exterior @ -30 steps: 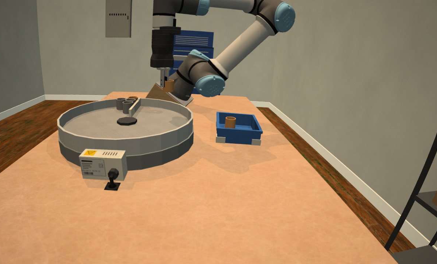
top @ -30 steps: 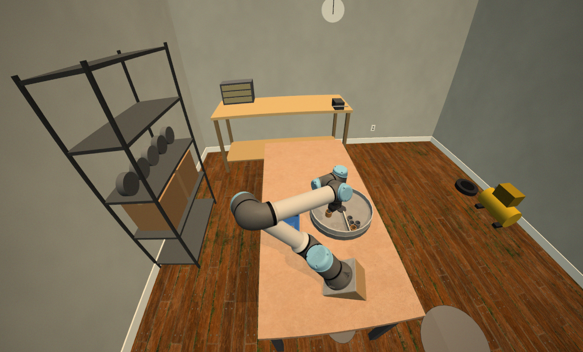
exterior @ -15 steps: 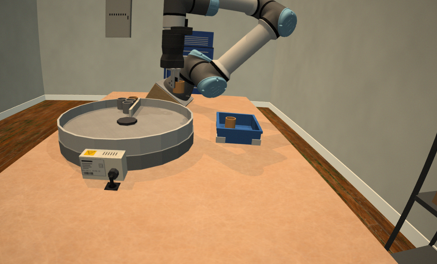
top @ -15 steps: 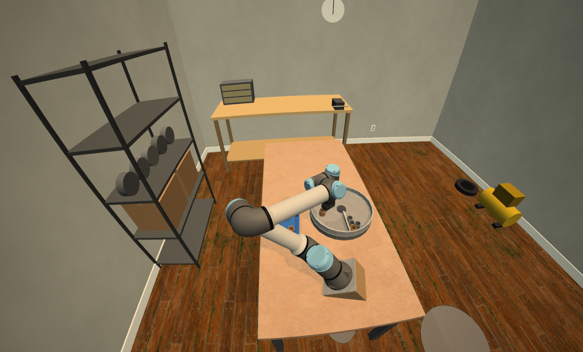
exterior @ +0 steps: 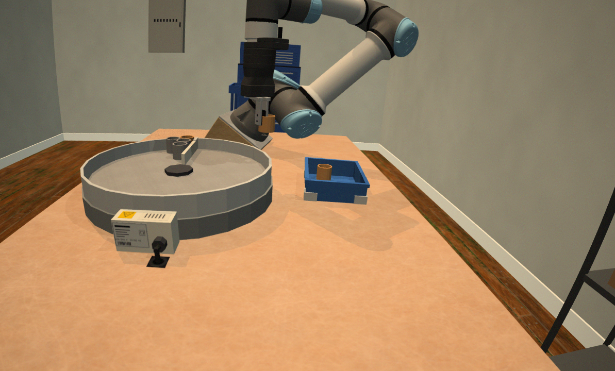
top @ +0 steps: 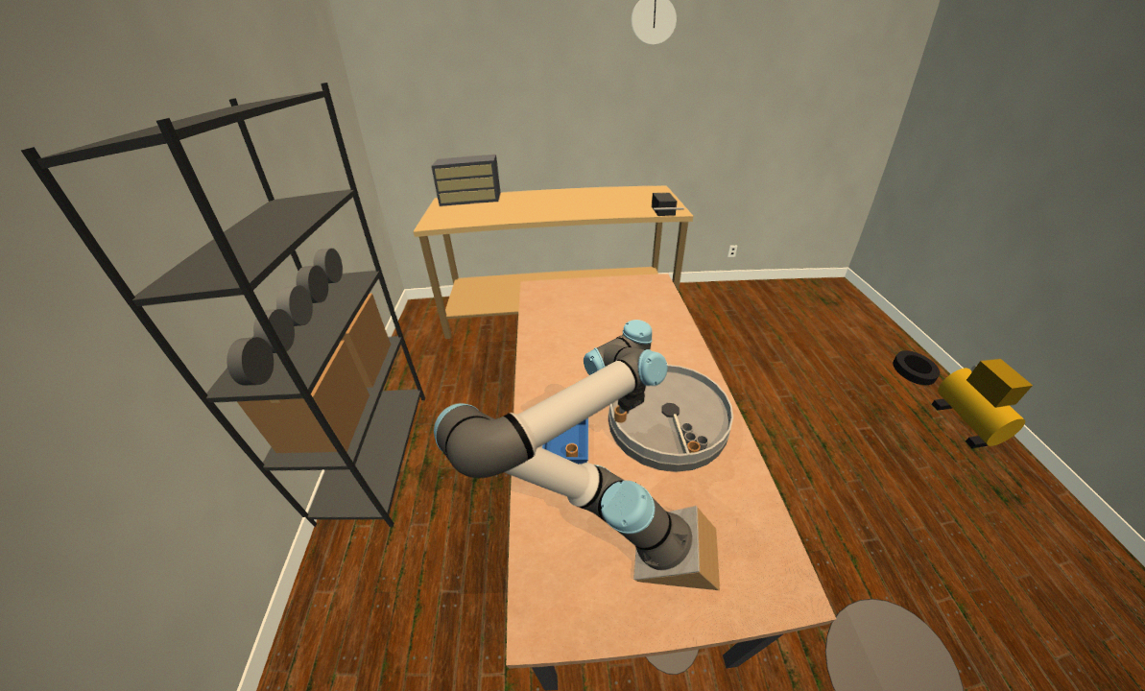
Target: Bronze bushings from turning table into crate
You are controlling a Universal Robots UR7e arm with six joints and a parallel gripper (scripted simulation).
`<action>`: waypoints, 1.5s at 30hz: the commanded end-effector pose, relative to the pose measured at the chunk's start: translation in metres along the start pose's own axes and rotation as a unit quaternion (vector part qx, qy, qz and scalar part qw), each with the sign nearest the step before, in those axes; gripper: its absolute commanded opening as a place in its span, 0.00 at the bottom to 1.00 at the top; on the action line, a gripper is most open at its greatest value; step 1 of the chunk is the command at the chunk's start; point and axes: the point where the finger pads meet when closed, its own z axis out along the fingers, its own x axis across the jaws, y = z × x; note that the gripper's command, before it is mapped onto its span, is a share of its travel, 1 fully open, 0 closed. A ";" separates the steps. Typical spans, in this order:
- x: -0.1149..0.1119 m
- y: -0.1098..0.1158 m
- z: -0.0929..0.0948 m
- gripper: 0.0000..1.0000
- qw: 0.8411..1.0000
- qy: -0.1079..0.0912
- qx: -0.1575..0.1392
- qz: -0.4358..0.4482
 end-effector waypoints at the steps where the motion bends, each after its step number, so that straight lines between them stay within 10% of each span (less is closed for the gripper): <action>1: -0.023 -0.028 -0.001 0.00 1.000 0.001 0.000 -0.001; 45: -0.101 -0.117 -0.001 0.00 1.000 0.001 0.000 -0.002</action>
